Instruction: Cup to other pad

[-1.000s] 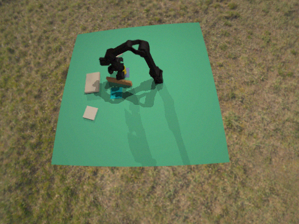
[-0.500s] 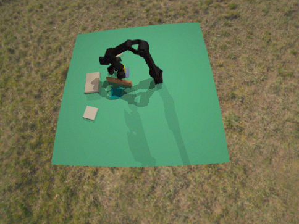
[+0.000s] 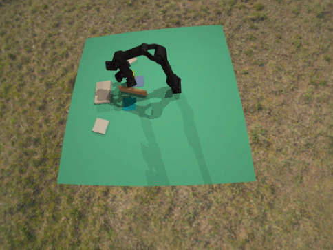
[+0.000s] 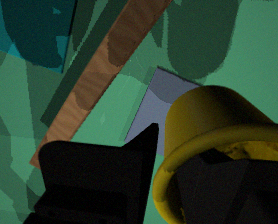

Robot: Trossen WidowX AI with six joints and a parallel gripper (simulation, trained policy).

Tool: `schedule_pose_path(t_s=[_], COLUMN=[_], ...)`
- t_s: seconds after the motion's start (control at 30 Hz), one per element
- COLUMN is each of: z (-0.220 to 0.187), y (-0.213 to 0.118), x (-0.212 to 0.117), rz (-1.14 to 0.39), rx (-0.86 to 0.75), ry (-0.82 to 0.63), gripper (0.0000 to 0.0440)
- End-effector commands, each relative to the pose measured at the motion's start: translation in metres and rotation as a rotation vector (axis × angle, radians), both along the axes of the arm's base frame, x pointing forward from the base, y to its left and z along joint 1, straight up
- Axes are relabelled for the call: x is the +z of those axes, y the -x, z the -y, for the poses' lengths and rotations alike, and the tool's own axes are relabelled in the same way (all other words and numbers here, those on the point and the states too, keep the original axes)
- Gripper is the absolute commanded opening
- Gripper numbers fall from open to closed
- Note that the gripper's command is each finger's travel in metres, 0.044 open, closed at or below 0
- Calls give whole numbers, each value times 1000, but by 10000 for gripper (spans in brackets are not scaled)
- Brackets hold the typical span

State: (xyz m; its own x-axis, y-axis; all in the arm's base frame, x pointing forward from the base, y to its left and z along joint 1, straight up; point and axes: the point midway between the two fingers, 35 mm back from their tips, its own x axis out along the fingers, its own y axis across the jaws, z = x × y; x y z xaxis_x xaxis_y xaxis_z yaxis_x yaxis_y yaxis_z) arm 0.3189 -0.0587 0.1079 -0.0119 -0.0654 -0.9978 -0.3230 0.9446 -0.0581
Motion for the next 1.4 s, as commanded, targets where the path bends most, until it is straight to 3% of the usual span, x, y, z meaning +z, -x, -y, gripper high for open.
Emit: schedule_pose_path(t_s=[0.0,0.7,1.37], z=[-6,-71,-152], y=[-5,-39,-47], x=[8,35,23], rz=[18,130,188], rx=[11,105,183], ry=[-5,-16,-44], gripper=[8,0,0])
